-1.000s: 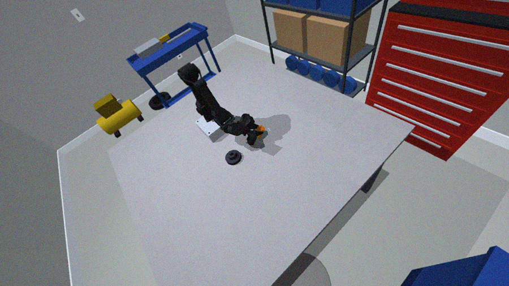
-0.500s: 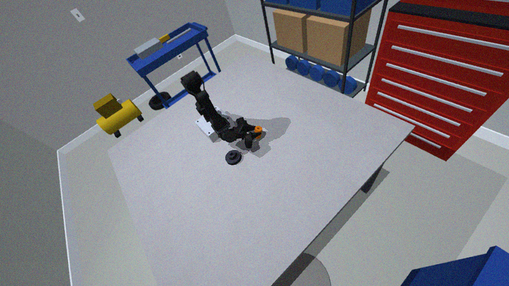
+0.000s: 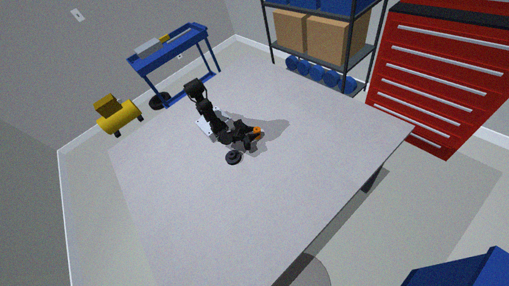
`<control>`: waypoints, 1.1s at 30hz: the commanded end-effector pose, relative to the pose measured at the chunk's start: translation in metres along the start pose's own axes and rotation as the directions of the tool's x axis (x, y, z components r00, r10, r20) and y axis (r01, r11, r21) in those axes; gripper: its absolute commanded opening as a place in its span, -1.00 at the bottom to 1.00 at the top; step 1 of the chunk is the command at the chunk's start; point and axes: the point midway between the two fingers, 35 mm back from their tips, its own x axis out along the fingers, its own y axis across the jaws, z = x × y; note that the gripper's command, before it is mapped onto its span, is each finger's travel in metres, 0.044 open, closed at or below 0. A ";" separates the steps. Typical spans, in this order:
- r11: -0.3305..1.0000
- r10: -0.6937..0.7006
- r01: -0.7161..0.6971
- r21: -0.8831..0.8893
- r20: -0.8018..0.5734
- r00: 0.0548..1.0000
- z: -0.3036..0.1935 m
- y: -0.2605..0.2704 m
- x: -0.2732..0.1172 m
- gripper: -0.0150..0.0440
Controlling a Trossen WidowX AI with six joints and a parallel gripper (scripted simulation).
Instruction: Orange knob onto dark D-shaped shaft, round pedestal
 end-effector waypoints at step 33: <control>1.000 0.003 -0.003 0.005 0.005 1.000 0.000 0.001 0.000 1.00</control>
